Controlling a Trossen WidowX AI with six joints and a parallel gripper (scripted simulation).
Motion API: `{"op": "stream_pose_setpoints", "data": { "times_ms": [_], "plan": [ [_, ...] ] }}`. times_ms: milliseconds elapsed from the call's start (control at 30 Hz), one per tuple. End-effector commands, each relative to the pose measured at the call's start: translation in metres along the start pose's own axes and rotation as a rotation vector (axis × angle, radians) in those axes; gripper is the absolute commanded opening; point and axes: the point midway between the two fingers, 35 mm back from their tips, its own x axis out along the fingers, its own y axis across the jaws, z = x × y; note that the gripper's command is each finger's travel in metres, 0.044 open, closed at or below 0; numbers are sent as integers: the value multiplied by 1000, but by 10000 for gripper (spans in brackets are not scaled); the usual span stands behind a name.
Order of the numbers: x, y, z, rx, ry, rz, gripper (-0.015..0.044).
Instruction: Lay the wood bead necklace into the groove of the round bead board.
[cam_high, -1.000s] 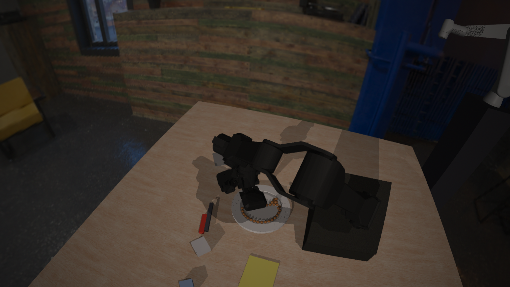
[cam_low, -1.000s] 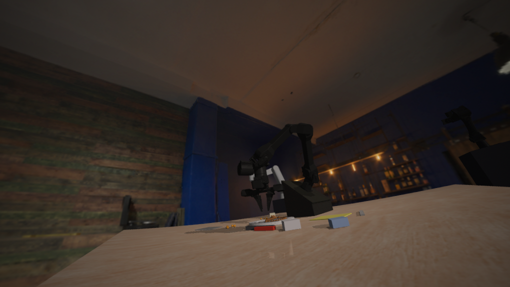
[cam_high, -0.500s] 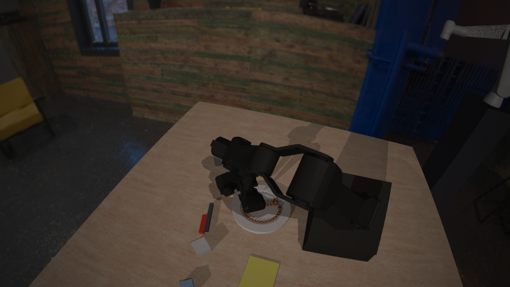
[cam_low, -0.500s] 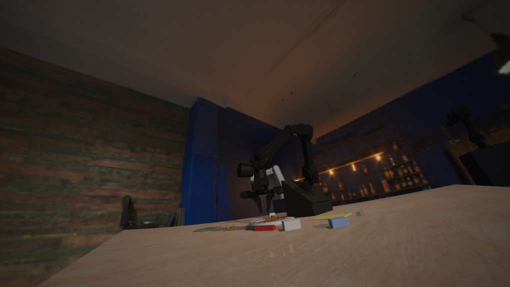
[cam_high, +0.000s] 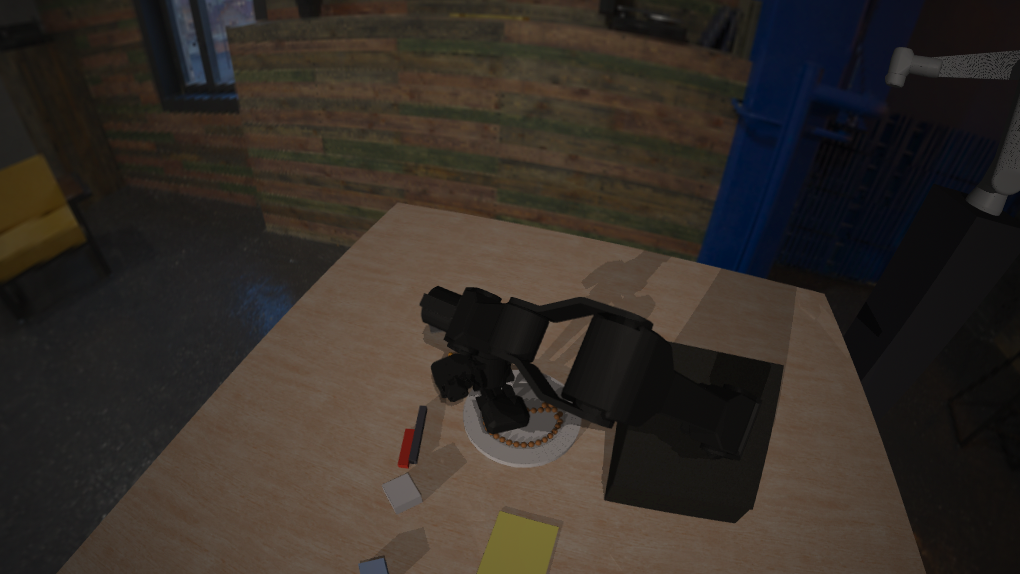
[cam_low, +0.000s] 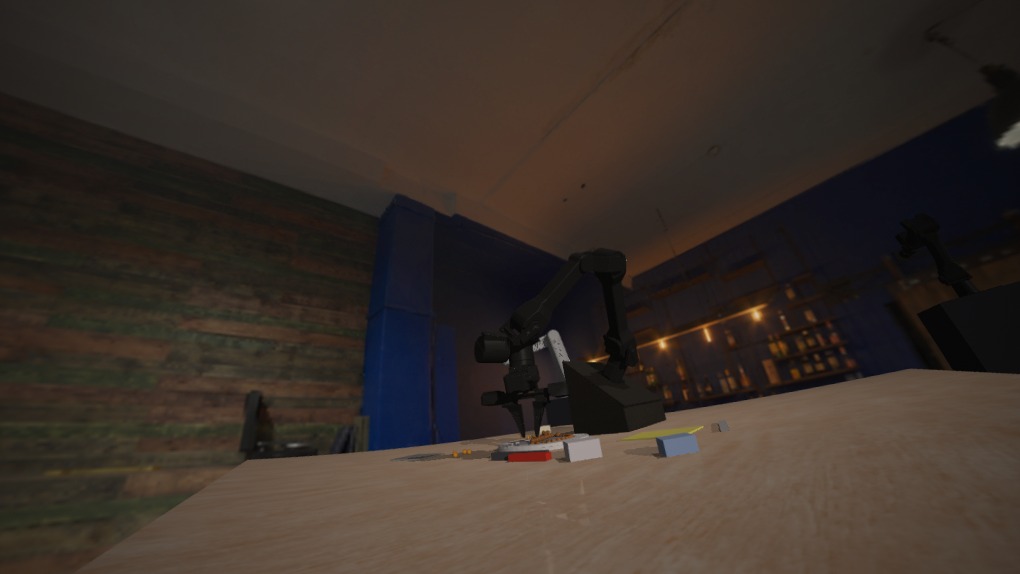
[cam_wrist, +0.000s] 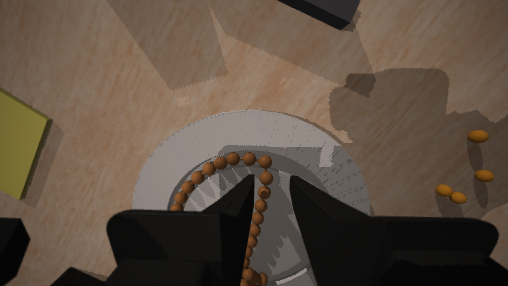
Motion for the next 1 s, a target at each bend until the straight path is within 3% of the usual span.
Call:
{"op": "stream_pose_setpoints", "data": {
  "times_ms": [0,233,400,967],
  "plan": [
    [10,3,-2,8,5,12,120],
    [11,3,-2,8,5,12,120],
    [9,2,-2,3,5,6,0],
    [9,2,-2,3,5,6,0]
  ]
}}
